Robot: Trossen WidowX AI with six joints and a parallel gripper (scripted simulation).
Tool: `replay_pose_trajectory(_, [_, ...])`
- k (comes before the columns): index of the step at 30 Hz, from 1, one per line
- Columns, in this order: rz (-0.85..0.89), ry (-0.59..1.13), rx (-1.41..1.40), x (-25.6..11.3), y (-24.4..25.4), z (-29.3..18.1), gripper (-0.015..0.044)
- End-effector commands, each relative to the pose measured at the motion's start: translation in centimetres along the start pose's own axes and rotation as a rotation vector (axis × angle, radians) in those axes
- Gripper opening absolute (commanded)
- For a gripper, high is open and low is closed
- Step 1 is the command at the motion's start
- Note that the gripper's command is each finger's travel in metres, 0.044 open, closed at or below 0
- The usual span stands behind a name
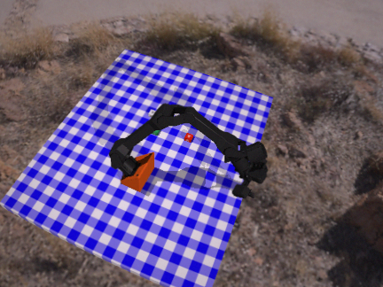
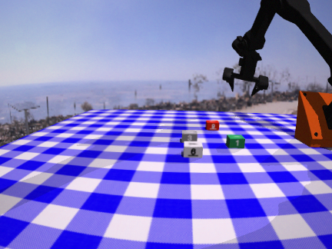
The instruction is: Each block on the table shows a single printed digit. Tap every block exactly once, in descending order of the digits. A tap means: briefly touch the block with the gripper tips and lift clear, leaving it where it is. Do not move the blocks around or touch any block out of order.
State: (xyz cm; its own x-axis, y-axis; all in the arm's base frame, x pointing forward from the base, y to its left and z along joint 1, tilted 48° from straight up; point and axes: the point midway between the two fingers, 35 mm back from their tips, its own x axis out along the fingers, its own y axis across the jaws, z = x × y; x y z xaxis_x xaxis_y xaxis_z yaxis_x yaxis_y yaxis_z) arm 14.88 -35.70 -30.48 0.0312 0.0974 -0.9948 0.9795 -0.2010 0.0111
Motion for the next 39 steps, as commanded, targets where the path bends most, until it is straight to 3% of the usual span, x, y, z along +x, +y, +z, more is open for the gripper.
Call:
replay_pose_trajectory(1, [0.001,0.007,-0.020,-0.2,0.2,-0.2,0.0400])
replay_pose_trajectory(12, [0.146,0.343,-0.928,-11.4,8.6,-11.2,0.0400])
replay_pose_trajectory(26, [0.495,0.634,-1.709,-25.0,12.0,-25.0,0.0400])
replay_pose_trajectory(39, [0.515,0.645,-1.738,-25.6,12.0,-25.6,0.0400])
